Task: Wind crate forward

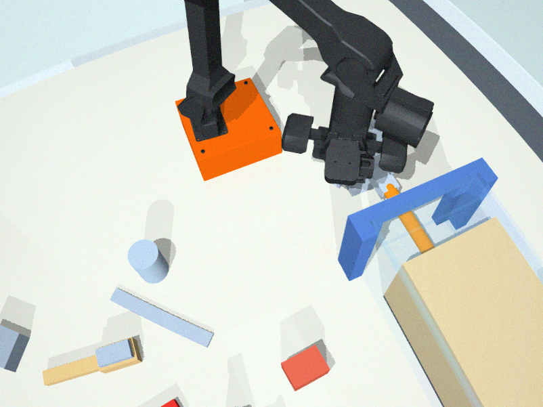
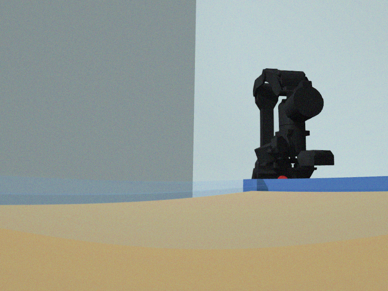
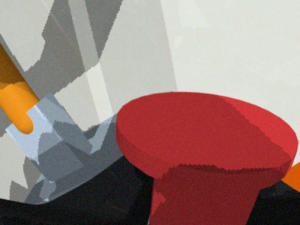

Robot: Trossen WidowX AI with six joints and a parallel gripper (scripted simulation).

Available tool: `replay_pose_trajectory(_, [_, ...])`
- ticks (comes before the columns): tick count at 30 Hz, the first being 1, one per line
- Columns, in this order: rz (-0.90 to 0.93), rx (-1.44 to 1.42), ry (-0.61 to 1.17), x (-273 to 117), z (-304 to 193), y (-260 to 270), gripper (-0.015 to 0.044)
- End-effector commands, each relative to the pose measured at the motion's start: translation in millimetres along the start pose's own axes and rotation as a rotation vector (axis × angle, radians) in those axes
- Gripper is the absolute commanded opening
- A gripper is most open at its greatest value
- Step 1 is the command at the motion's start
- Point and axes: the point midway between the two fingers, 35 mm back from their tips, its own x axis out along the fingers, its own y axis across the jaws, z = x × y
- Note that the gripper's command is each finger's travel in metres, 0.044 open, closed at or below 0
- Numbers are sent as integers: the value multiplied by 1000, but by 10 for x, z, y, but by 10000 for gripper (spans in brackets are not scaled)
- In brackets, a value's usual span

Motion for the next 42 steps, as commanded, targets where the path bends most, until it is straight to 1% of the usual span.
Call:
replay_pose_trajectory(1, [49, -4, -8, -19, 51, 222, 0])
replay_pose_trajectory(22, [52, -4, -8, -41, 52, 553, 0])
replay_pose_trajectory(42, [55, -4, -7, -62, -50, 855, 0])
